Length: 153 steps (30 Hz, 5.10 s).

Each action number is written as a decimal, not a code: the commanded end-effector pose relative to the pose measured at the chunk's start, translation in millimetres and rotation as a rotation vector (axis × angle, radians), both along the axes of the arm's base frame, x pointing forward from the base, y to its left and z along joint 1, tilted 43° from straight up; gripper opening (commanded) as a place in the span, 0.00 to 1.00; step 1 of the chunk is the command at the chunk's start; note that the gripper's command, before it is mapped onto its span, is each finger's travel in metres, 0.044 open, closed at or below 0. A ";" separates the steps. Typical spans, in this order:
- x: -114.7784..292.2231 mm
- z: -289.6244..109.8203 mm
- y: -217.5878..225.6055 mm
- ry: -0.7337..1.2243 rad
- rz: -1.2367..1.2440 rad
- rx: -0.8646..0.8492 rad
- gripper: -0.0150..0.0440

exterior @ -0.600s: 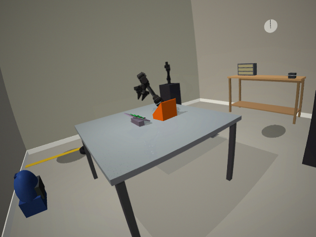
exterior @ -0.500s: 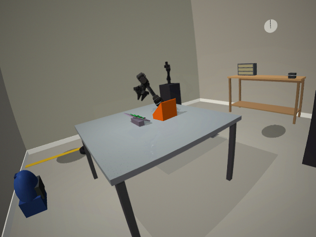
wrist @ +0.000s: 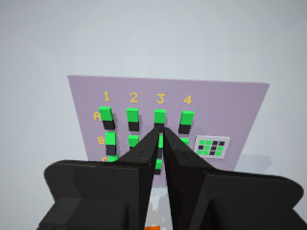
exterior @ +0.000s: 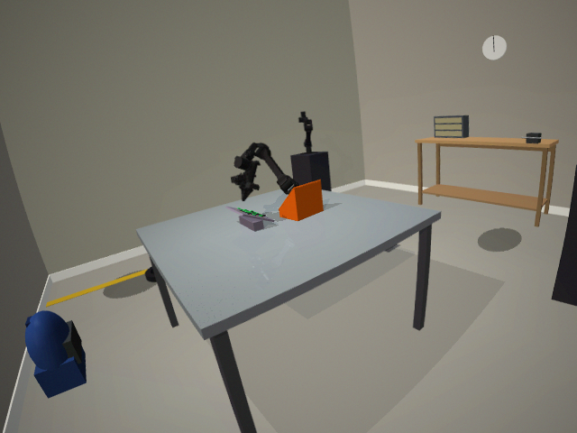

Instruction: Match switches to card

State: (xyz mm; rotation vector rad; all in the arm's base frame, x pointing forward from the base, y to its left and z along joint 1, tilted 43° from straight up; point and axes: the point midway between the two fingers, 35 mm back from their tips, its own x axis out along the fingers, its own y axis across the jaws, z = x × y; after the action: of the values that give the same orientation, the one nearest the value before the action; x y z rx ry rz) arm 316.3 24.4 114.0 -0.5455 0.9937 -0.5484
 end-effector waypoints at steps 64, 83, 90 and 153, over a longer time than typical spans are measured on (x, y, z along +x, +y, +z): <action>15.0 -27.8 -28.2 0.023 -0.005 -0.008 0.25; 16.1 -29.4 -29.9 0.023 -0.005 -0.008 0.25; 15.5 -27.3 -28.5 0.019 -0.009 -0.008 0.25; 8.3 -3.8 -51.4 0.024 -0.005 -0.010 0.25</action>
State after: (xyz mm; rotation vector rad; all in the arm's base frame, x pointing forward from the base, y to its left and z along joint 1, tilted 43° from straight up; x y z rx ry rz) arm 324.4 -27.5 110.8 -0.5574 1.0142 -0.5579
